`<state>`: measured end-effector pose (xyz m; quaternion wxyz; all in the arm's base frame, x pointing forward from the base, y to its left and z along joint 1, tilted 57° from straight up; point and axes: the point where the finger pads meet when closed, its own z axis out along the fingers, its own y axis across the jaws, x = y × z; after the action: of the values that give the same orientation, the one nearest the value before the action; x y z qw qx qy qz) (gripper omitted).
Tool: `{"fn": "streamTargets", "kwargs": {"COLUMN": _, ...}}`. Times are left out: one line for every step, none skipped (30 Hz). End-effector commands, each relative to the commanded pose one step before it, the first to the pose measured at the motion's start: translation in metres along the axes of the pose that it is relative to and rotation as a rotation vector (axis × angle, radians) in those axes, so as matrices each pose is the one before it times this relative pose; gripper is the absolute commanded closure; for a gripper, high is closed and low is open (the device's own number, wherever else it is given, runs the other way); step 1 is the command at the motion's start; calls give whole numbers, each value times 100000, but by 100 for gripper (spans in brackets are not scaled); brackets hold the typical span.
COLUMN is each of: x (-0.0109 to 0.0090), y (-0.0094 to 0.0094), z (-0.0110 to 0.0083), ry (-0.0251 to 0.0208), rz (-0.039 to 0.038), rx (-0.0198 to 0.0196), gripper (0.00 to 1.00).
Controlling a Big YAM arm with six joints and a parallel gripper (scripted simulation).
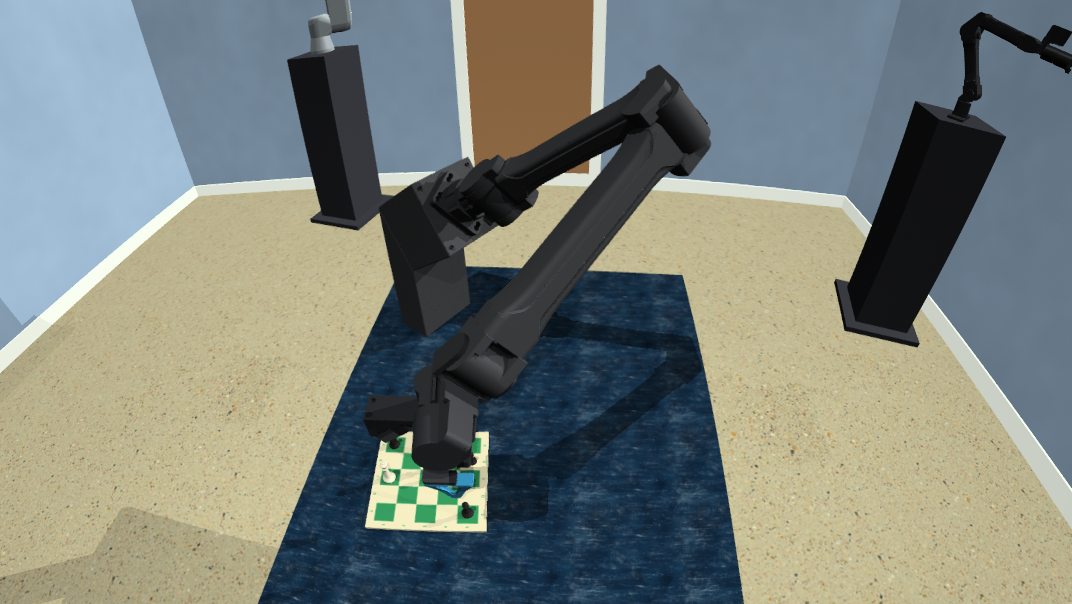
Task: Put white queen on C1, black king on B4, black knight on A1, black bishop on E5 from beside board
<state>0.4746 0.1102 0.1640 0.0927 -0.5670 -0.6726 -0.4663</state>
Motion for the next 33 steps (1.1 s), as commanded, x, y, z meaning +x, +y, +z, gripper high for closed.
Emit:
{"fn": "streamTargets", "kwargs": {"x": 212, "y": 1678, "z": -2453, "ry": -1093, "rz": -5055, "rx": -3305, "gripper": 0}}
{"fn": "streamTargets", "kwargs": {"x": 4, "y": 20, "z": -435, "ry": -24, "rz": -40, "rx": -11, "gripper": 0}}
{"fn": "streamTargets", "kwargs": {"x": 3, "y": 18, "z": -398, "ry": -23, "rz": -37, "rx": -9, "gripper": 0}}
{"fn": "streamTargets", "kwargs": {"x": 3, "y": 16, "z": -357, "ry": -21, "rz": -33, "rx": -8, "gripper": 0}}
{"fn": "streamTargets", "kwargs": {"x": 3, "y": 13, "z": -312, "ry": -18, "rz": -28, "rx": -7, "gripper": 0}}
{"fn": "streamTargets", "kwargs": {"x": 2, "y": 11, "z": -263, "ry": -16, "rz": -24, "rx": -5, "gripper": 0}}
{"fn": "streamTargets", "kwargs": {"x": 2, "y": 9, "z": -215, "ry": -13, "rz": -19, "rx": -5, "gripper": 0}}
{"fn": "streamTargets", "kwargs": {"x": 1, "y": 7, "z": -166, "ry": -11, "rz": -15, "rx": -2, "gripper": 0}}
{"fn": "streamTargets", "kwargs": {"x": 1, "y": 5, "z": -120, "ry": -7, "rz": -11, "rx": -2, "gripper": 0}}
{"fn": "streamTargets", "kwargs": {"x": 1, "y": 3, "z": -79, "ry": -5, "rz": -7, "rx": -2, "gripper": 0}}
{"fn": "streamTargets", "kwargs": {"x": 1, "y": 2, "z": -44, "ry": -2, "rz": -4, "rx": -1, "gripper": 0}}
{"fn": "streamTargets", "kwargs": {"x": -111, "y": -65, "z": 69, "ry": -47, "rz": 258, "rx": 216, "gripper": 0}}
{"fn": "streamTargets", "kwargs": {"x": 247, "y": -229, "z": 517, "ry": 664, "rz": -209, "rx": 1129, "gripper": 0}}
{"fn": "streamTargets", "kwargs": {"x": 71, "y": -43, "z": 108, "ry": 149, "rz": -87, "rx": 231, "gripper": 0}}
{"fn": "streamTargets", "kwargs": {"x": -10, "y": 46, "z": -1, "ry": -54, "rz": -191, "rx": -158, "gripper": 0}}
{"fn": "streamTargets", "kwargs": {"x": 0, "y": 0, "z": 0, "ry": 0, "rz": 0, "rx": 0, "gripper": 0}}
{"fn": "streamTargets", "kwargs": {"x": 0, "y": 0, "z": 0, "ry": 0, "rz": 0, "rx": 0, "gripper": 0}}
{"fn": "streamTargets", "kwargs": {"x": -11, "y": 65, "z": -2, "ry": -56, "rz": -269, "rx": -226, "gripper": 0}}
{"fn": "streamTargets", "kwargs": {"x": 0, "y": 0, "z": 0, "ry": 0, "rz": 0, "rx": 0, "gripper": 0}}
{"fn": "streamTargets", "kwargs": {"x": 0, "y": 0, "z": 0, "ry": 0, "rz": -1, "rx": 0, "gripper": 0}}
{"fn": "streamTargets", "kwargs": {"x": 0, "y": 0, "z": -1, "ry": -1, "rz": 0, "rx": -1, "gripper": 0}}
{"fn": "streamTargets", "kwargs": {"x": 0, "y": 0, "z": 0, "ry": 0, "rz": 0, "rx": 0, "gripper": 0}}
{"fn": "streamTargets", "kwargs": {"x": 0, "y": 0, "z": 0, "ry": 0, "rz": 0, "rx": 0, "gripper": 0}}
{"fn": "streamTargets", "kwargs": {"x": 0, "y": 0, "z": 0, "ry": 0, "rz": 0, "rx": 0, "gripper": 0}}
{"fn": "streamTargets", "kwargs": {"x": 0, "y": 0, "z": 0, "ry": 0, "rz": -1, "rx": 0, "gripper": 0}}
{"fn": "streamTargets", "kwargs": {"x": 0, "y": 0, "z": 0, "ry": 0, "rz": 0, "rx": 0, "gripper": 0}}
{"fn": "streamTargets", "kwargs": {"x": 0, "y": 0, "z": 0, "ry": 0, "rz": 0, "rx": 0, "gripper": 0}}
{"fn": "streamTargets", "kwargs": {"x": 0, "y": 0, "z": 0, "ry": 0, "rz": 0, "rx": 0, "gripper": 0}}
{"fn": "streamTargets", "kwargs": {"x": 0, "y": 0, "z": 0, "ry": 0, "rz": 0, "rx": 0, "gripper": 0}}
{"fn": "streamTargets", "kwargs": {"x": 0, "y": 0, "z": 0, "ry": 0, "rz": 0, "rx": 0, "gripper": 0}}
{"fn": "streamTargets", "kwargs": {"x": 0, "y": 0, "z": 0, "ry": 0, "rz": 0, "rx": 0, "gripper": 0}}
{"fn": "streamTargets", "kwargs": {"x": 0, "y": 0, "z": 0, "ry": 0, "rz": 0, "rx": 0, "gripper": 0}}
{"fn": "streamTargets", "kwargs": {"x": 0, "y": 0, "z": 0, "ry": 0, "rz": 0, "rx": 0, "gripper": 0}}
